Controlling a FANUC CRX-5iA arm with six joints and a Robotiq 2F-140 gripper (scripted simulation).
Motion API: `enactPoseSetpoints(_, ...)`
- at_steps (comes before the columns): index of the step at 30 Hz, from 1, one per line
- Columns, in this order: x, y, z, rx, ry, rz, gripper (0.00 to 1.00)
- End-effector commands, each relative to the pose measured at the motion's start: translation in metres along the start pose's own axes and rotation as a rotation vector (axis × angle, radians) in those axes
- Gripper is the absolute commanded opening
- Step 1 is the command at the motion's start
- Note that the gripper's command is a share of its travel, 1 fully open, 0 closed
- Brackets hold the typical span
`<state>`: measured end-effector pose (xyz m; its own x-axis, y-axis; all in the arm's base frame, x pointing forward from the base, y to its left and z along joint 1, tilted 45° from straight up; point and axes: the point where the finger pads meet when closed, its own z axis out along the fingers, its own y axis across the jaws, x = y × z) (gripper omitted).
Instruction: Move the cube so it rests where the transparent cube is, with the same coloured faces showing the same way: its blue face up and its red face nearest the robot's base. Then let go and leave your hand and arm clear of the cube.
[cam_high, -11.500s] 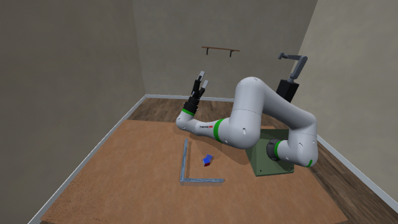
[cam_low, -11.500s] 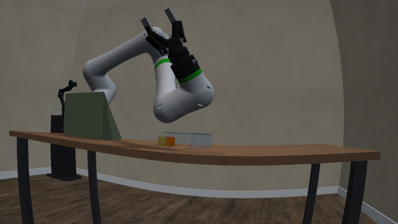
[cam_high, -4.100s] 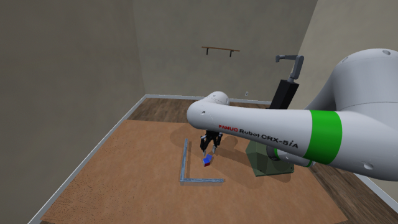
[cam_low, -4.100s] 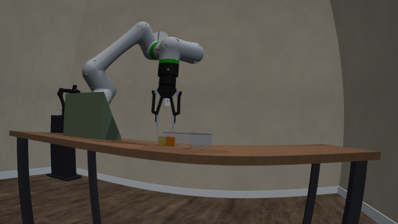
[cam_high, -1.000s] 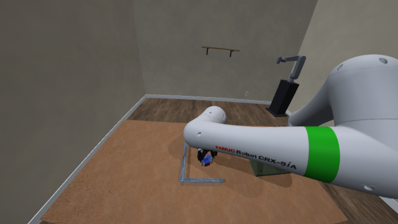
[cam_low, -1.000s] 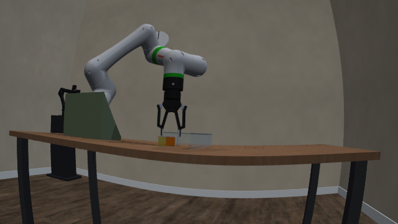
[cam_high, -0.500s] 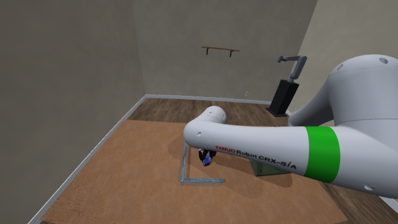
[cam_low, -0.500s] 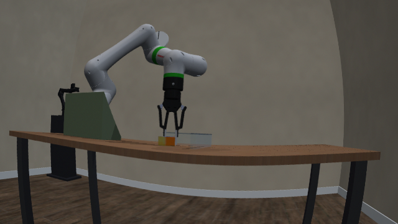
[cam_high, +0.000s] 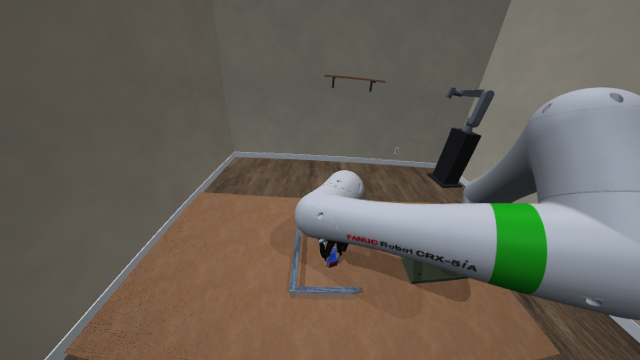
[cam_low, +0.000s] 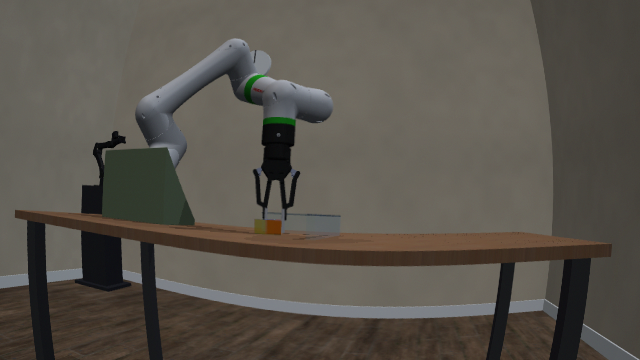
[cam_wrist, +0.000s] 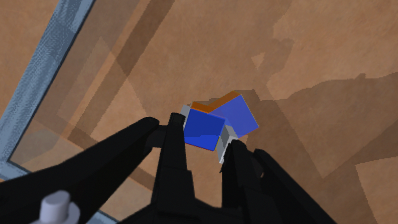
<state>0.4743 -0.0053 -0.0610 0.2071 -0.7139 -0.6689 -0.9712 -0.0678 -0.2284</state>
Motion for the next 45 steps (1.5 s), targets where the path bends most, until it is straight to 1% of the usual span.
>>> enactPoseSetpoints(1, 0.0, 0.0, 0.0, 0.0, 0.0, 0.0, 0.0)
enactPoseSetpoints(37, 0.0, 0.0, 0.0, 0.0, 0.0, 0.0, 0.0)
enactPoseSetpoints(45, 0.0, 0.0, -0.011, 0.0, 0.0, 0.0, 0.0)
